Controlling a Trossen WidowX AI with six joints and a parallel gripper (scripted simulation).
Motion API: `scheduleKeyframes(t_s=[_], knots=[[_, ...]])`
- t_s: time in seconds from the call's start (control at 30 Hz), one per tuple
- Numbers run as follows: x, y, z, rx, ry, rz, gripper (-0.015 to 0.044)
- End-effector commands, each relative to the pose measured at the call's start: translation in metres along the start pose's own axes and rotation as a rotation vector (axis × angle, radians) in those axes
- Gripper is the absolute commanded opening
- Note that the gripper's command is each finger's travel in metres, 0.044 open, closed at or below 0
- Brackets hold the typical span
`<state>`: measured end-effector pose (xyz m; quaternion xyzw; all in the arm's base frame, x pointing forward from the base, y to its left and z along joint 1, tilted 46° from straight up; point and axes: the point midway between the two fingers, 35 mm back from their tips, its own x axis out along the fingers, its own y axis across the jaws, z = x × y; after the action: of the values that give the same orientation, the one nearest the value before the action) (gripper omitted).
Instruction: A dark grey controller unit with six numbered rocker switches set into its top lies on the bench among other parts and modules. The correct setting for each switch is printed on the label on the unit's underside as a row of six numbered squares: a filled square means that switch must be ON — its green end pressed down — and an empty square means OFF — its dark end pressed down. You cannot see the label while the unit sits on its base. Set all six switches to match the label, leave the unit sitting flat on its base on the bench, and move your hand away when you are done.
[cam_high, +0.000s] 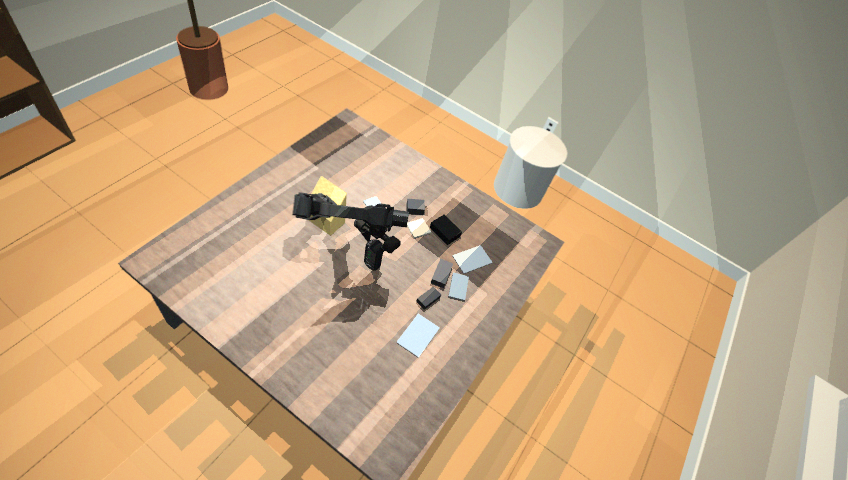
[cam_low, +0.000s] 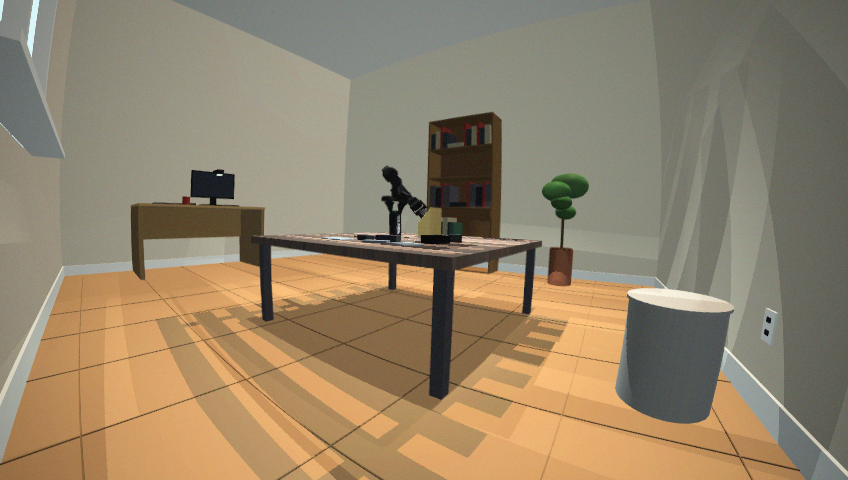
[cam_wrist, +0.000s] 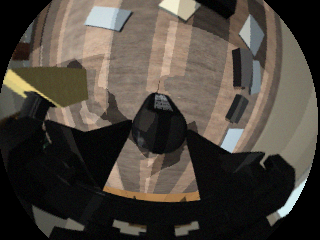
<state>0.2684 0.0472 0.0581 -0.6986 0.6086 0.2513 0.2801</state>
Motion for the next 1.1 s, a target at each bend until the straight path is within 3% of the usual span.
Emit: scheduleKeyframes(t_s=[0.0,1.07], knots=[[0.003,0.001,0.005,0.006,-0.003,0.014,0.0338],[0.006,0.000,0.031,0.007,-0.005,0.014,0.0338]])
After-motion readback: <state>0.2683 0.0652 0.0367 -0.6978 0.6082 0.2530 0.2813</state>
